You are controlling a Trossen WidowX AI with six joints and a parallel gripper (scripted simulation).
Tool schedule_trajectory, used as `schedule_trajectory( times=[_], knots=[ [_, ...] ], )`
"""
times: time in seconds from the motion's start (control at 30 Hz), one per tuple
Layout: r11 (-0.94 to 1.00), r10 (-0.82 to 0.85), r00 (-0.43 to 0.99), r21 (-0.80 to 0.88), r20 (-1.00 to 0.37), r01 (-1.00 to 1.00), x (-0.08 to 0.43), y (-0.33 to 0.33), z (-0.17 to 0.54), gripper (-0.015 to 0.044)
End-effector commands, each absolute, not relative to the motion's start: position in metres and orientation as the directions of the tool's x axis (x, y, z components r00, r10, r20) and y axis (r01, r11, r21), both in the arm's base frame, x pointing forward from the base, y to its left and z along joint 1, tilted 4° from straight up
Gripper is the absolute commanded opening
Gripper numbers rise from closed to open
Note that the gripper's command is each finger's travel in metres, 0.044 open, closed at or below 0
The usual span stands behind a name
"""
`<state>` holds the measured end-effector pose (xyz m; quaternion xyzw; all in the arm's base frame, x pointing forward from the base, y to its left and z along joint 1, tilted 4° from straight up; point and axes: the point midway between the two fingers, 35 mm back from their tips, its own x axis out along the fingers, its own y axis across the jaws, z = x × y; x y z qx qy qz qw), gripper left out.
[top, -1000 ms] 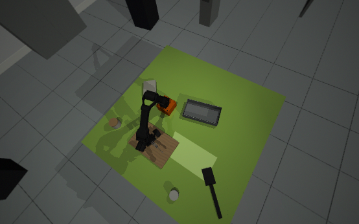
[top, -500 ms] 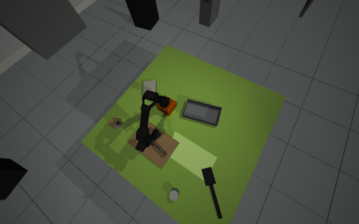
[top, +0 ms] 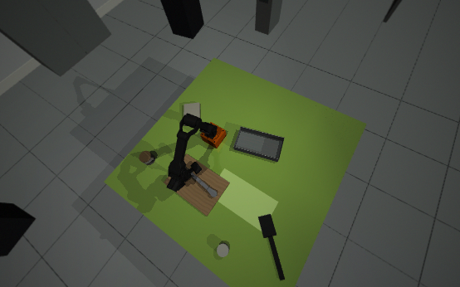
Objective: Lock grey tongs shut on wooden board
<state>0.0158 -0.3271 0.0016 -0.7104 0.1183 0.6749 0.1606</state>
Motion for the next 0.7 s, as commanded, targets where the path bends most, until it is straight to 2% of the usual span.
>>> schedule_trajectory(
  times=[0.0,0.1,0.2,0.5,0.67],
  knots=[
    [-0.914,0.022,0.05,-0.041,-0.998,-0.404,-0.037,-0.329,0.03,0.044],
    [-0.913,0.023,0.045,-0.039,-0.999,-0.406,-0.086,-0.316,0.054,0.044],
    [-0.913,0.024,0.043,-0.039,-0.999,-0.406,-0.107,-0.307,0.066,0.044],
    [-0.904,0.019,0.042,-0.035,-0.999,-0.426,-0.105,-0.307,0.11,0.044],
    [-0.903,0.019,0.042,-0.035,-0.999,-0.427,-0.105,-0.307,0.112,0.044]
  ],
)
